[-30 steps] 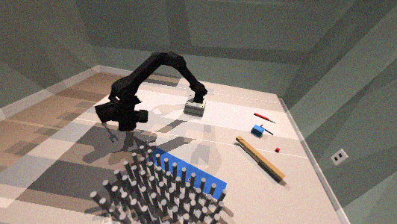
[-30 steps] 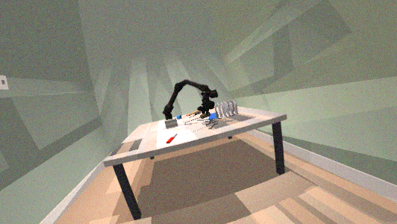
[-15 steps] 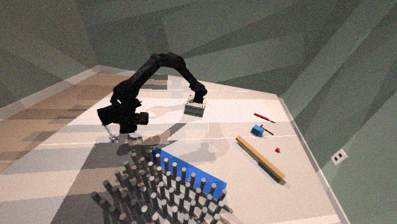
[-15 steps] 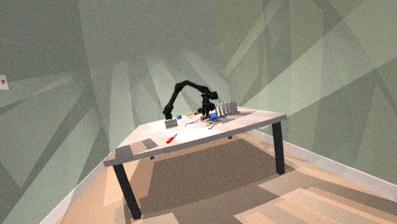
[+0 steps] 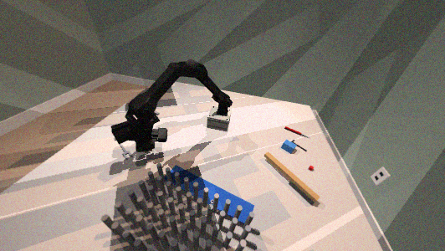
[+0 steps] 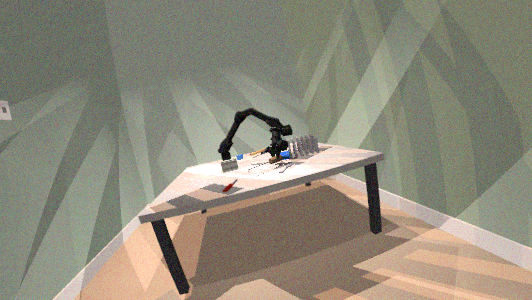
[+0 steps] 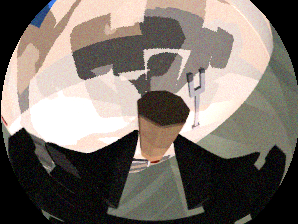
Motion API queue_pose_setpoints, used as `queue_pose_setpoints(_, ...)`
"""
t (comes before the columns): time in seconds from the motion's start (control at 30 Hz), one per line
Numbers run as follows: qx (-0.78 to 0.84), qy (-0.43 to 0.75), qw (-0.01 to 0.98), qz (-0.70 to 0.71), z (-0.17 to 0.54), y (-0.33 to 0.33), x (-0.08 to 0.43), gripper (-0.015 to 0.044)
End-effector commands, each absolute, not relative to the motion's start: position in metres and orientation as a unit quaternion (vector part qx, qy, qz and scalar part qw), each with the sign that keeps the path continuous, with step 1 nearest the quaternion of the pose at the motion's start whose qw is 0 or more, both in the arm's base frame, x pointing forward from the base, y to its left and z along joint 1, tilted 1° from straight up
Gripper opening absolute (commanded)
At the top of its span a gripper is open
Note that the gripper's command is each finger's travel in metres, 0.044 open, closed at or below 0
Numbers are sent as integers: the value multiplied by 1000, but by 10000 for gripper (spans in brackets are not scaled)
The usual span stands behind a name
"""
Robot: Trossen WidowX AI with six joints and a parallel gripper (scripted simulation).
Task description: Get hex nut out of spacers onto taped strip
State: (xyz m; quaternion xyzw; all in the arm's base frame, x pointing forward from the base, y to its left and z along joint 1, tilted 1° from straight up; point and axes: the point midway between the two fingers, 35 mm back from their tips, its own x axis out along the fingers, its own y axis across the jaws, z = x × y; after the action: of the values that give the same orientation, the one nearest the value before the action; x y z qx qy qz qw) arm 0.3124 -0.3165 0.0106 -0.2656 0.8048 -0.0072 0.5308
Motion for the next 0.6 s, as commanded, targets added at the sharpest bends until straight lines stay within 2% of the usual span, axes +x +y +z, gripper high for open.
queue_pose_setpoints(0.0, -266, 806, 528, -10, 7, -317, 311, 0)
queue_pose_setpoints(0.57, -266, 806, 528, -10, -10, -315, 309, 0)
